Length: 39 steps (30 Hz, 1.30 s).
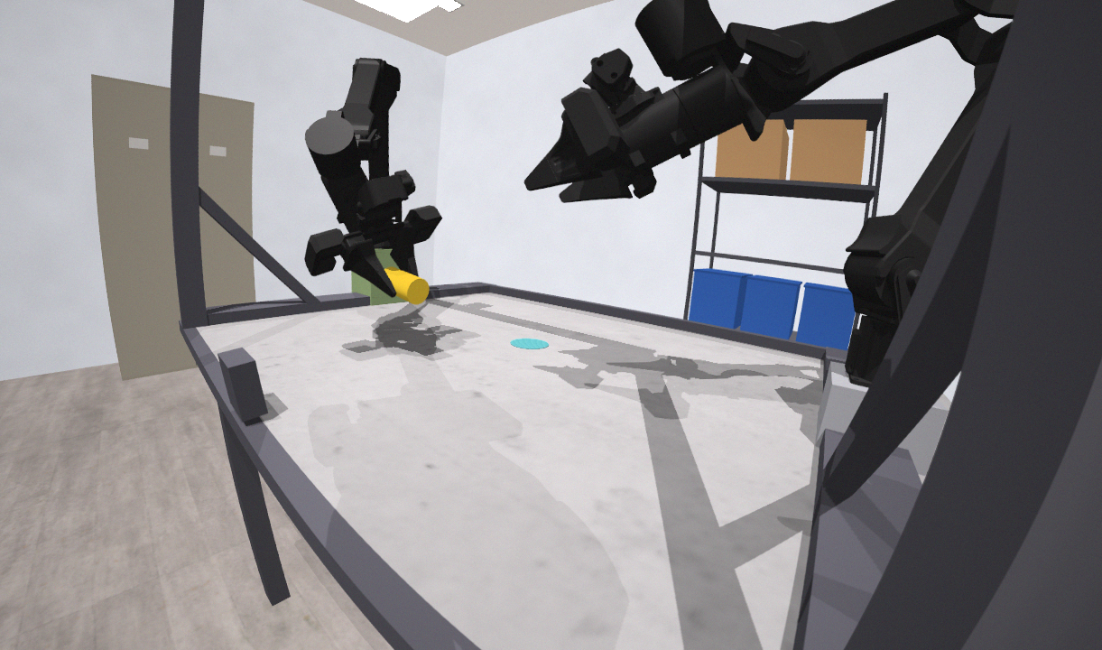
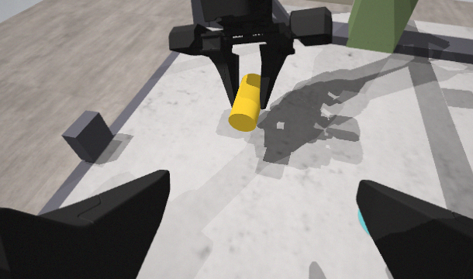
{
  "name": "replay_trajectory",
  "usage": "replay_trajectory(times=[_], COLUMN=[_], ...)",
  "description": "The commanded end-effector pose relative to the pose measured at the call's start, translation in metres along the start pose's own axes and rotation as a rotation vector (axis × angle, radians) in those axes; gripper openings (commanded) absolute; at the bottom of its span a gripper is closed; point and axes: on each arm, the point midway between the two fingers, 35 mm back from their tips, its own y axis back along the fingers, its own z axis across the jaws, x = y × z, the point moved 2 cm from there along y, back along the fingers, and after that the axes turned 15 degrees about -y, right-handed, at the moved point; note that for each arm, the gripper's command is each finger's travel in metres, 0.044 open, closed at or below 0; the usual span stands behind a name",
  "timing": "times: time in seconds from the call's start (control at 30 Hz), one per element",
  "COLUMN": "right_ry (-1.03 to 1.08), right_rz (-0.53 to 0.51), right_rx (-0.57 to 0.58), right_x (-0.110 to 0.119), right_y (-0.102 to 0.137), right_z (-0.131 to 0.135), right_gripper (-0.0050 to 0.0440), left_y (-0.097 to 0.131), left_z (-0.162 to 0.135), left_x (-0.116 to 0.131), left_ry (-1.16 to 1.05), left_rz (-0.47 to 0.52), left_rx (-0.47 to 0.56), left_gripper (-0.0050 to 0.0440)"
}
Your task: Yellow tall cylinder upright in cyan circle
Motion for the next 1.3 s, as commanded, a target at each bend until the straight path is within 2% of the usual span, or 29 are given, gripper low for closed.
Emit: replay_trajectory(times=[0.0,0.23,0.33,0.63,0.83,0.93,1.27], right_ry=[-0.075,-0.17,-0.182,-0.274,-0.318,-0.325,-0.368], right_rz=[0.003,0.045,0.049,0.057,0.036,0.03,-0.054], right_rx=[0.054,0.165,0.181,0.327,0.419,0.433,0.561], right_x=[-0.012,-0.007,-0.006,-0.003,-0.003,-0.004,-0.009], right_y=[0.003,0.006,0.006,0.015,0.023,0.024,0.041], right_z=[0.007,0.009,0.009,0.011,0.013,0.014,0.019], right_gripper=[0.04,0.04,0.04,0.04,0.04,0.04,0.04], left_y=[0.009,-0.01,-0.012,-0.026,-0.036,-0.038,-0.055], left_z=[0.022,0.04,0.043,0.071,0.089,0.092,0.12], left_x=[-0.023,-0.013,-0.013,-0.01,-0.008,-0.008,-0.001], left_ry=[-0.12,-0.4,-0.439,-0.79,-1.03,-1.071,-1.478], left_rz=[-0.021,0.073,0.084,0.178,0.243,0.254,0.366], left_rx=[0.02,0.031,0.033,0.042,0.054,0.056,0.078], left_gripper=[0.0121,0.0121,0.0121,0.0121,0.0121,0.0121,0.0121])
